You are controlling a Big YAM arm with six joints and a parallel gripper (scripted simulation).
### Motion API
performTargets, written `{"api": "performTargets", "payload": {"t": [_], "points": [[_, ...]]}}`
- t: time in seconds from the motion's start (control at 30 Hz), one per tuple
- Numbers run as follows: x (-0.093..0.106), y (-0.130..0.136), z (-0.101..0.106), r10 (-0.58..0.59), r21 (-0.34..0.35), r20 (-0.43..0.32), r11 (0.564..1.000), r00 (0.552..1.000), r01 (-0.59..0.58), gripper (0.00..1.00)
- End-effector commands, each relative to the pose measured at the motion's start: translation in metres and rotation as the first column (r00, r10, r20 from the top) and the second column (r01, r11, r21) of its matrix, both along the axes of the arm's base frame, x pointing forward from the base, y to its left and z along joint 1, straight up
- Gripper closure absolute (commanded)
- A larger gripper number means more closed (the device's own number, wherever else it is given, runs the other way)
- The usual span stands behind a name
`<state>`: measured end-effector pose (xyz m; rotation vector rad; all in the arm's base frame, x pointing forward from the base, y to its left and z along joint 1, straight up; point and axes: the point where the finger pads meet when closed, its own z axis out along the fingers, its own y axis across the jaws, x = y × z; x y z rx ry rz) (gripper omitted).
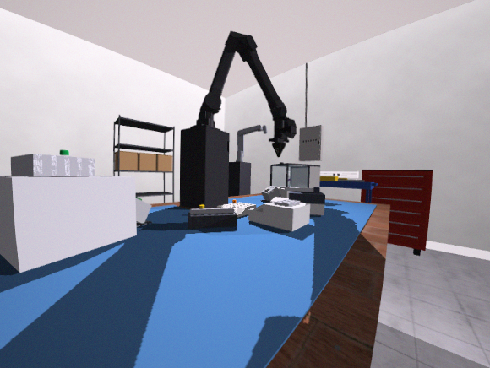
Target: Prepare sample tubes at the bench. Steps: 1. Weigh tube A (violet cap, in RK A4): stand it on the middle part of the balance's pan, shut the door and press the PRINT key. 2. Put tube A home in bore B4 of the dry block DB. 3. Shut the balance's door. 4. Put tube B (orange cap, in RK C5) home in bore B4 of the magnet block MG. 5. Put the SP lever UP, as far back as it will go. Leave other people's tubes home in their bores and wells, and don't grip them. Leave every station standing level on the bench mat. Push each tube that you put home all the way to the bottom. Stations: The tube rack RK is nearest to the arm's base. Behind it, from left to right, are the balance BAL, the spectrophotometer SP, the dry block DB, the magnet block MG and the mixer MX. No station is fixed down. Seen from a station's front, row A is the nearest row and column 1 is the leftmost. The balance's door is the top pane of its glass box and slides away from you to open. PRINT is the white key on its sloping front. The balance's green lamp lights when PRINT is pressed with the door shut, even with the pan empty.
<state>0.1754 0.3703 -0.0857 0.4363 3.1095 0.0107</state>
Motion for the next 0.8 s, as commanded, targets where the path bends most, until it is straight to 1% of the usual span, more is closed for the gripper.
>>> {"api": "performTargets", "payload": {"t": [0.0,0.07,0.13,0.17,0.2,0.27,0.33,0.4,0.53,0.57,0.63,0.7,0.77], "points": [[-0.002,-0.003,-0.013,0.172,-0.006,-0.004,0.985,0.985,-0.172,1.00],[0.003,0.007,-0.008,0.219,0.011,0.009,0.976,0.976,-0.219,1.00],[0.003,0.007,-0.008,0.219,0.011,0.009,0.976,0.976,-0.219,1.00],[-0.004,-0.008,-0.019,0.251,-0.006,-0.004,0.968,0.968,-0.251,1.00],[-0.007,-0.012,-0.026,0.284,-0.006,-0.004,0.959,0.959,-0.284,1.00],[-0.007,-0.014,-0.028,0.347,-0.006,-0.004,0.938,0.938,-0.347,1.00],[-0.007,-0.014,-0.028,0.409,-0.006,-0.005,0.913,0.913,-0.409,1.00],[-0.012,-0.023,-0.041,0.469,-0.006,-0.005,0.883,0.883,-0.469,1.00],[-0.013,-0.024,-0.043,0.582,-0.006,-0.005,0.813,0.813,-0.582,1.00],[-0.012,-0.023,-0.042,0.591,-0.005,-0.003,0.807,0.807,-0.591,1.00],[-0.017,-0.033,-0.056,0.644,-0.006,-0.005,0.765,0.765,-0.644,1.00],[-0.017,-0.033,-0.056,0.644,-0.006,-0.005,0.765,0.765,-0.644,1.00],[-0.018,-0.035,-0.058,0.694,-0.006,-0.006,0.720,0.720,-0.694,1.00]]}}
